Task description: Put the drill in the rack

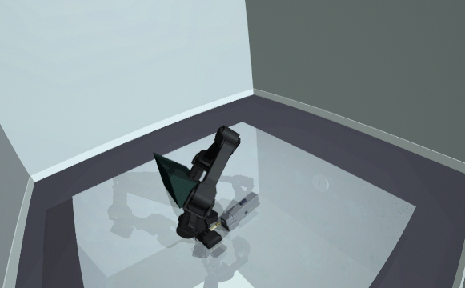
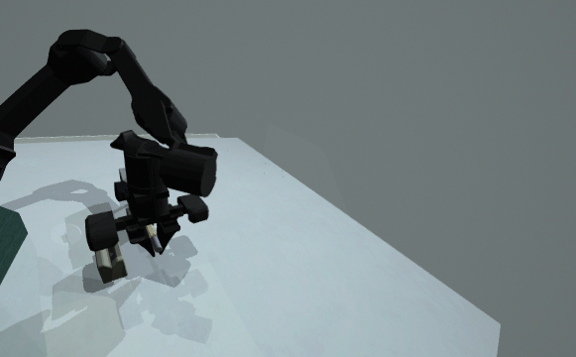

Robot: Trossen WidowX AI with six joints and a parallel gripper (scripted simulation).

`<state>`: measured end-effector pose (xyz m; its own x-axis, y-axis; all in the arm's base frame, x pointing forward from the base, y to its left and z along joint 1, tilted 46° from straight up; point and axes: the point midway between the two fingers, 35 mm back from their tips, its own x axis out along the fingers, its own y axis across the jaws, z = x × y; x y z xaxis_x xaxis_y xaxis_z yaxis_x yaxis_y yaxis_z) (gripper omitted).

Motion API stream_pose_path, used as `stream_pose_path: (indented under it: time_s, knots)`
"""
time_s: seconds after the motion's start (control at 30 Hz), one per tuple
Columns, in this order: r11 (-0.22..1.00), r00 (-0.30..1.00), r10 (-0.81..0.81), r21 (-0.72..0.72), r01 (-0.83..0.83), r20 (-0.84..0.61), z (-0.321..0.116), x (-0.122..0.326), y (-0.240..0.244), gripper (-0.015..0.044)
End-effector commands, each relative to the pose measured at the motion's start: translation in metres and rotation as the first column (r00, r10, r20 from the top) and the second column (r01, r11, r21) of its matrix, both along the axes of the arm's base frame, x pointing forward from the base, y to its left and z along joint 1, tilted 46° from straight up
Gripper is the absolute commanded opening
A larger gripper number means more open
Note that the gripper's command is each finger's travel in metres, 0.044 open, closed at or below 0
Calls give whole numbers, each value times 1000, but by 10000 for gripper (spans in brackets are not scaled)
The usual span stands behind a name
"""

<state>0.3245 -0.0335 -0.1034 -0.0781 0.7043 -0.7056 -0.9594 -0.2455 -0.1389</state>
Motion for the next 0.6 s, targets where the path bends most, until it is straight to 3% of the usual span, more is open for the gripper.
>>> stream_pose_path:
  time_s: [0.0,0.57]
  knots:
    - [1000,1000,1,-3,-1,5,2,0,-3,0]
    - [1000,1000,1,-4,-1,5,6,0,-5,0]
